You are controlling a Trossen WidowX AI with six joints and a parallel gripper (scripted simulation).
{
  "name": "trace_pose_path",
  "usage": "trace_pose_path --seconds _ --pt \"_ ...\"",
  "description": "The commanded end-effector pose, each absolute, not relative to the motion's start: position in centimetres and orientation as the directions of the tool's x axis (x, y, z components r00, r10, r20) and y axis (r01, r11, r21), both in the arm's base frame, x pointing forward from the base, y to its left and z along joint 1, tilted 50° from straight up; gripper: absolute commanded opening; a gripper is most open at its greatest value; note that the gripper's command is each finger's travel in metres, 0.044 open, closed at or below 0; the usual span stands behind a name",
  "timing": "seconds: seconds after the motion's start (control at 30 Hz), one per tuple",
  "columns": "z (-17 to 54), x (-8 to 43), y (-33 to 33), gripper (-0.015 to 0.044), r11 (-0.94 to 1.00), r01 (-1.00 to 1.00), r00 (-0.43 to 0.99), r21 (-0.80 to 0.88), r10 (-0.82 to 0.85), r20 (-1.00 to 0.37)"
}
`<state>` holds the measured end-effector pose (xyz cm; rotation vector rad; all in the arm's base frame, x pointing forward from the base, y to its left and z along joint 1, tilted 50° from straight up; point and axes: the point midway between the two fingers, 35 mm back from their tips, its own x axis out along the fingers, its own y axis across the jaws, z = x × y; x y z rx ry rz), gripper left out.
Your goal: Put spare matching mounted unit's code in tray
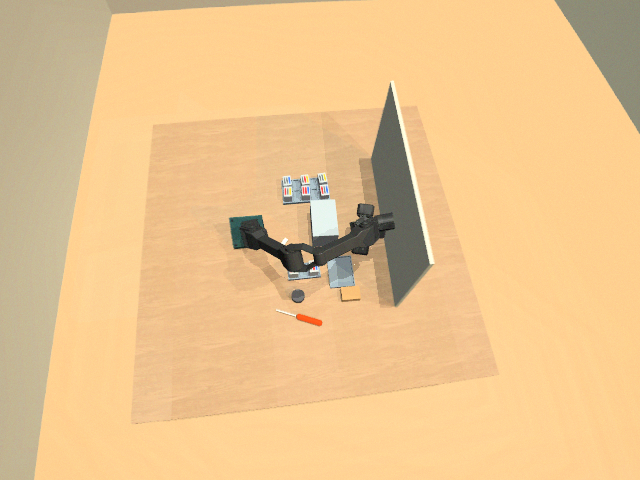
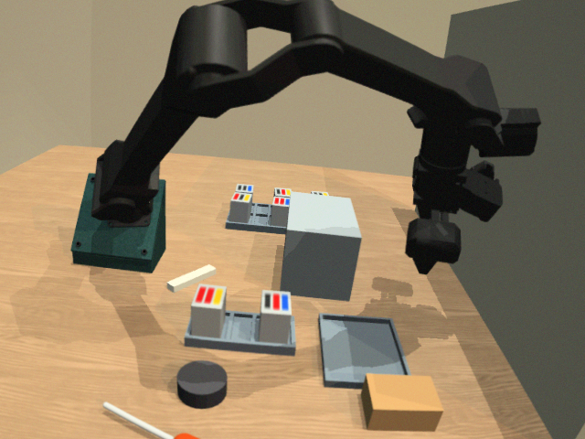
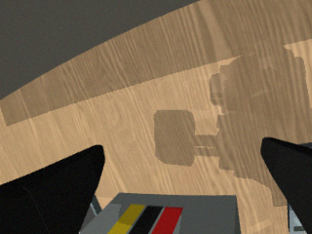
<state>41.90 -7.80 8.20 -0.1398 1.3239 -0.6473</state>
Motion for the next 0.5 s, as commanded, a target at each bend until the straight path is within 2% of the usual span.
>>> trace_pose_path --seconds 0.0,0.17,0.47 --pt "6.7 40.5 -3.3 0.0440 0.773 0.284 -0.015 -0.568 -0.589 -0.808" --pt "5.8 38.2 2.1 0.0440 0.648 0.147 -0.094 -0.748 -0.743 -0.662" --pt "5.8 38.1 2.3 0.0440 0.642 0.142 -0.094 -0.754 -0.749 -0.656"
